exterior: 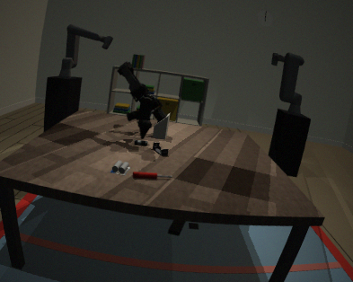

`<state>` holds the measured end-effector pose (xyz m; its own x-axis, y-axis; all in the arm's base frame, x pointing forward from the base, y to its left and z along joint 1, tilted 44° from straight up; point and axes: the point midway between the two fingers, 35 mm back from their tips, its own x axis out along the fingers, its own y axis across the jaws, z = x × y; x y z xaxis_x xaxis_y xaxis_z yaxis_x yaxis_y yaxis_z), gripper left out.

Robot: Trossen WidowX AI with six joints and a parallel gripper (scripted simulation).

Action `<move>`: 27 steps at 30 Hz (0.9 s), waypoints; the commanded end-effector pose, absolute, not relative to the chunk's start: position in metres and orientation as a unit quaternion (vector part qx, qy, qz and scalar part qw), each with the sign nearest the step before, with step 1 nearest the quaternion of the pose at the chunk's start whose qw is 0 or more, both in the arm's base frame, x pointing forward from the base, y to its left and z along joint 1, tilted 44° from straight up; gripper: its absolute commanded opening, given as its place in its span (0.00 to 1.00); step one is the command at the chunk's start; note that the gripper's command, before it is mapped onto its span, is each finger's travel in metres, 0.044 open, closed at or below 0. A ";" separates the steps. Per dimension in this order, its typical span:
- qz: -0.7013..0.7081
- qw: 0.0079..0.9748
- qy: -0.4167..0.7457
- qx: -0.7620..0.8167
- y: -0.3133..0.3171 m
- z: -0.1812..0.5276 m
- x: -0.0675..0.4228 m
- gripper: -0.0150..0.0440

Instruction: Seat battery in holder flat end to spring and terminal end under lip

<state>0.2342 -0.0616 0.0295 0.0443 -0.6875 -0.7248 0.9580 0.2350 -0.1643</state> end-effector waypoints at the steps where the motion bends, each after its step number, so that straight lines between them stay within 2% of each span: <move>1: -0.593 0.696 0.362 0.182 -0.069 0.023 0.232 0.66; 20: -0.594 0.696 0.361 0.181 -0.090 0.003 0.232 0.66; 24: -0.594 0.696 0.361 0.181 -0.090 0.003 0.232 0.49; 27: -0.594 0.696 0.361 0.181 -0.090 0.003 0.232 0.45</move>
<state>0.2330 -0.0875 0.0039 0.0389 -0.6916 -0.7213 0.9575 0.2323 -0.1710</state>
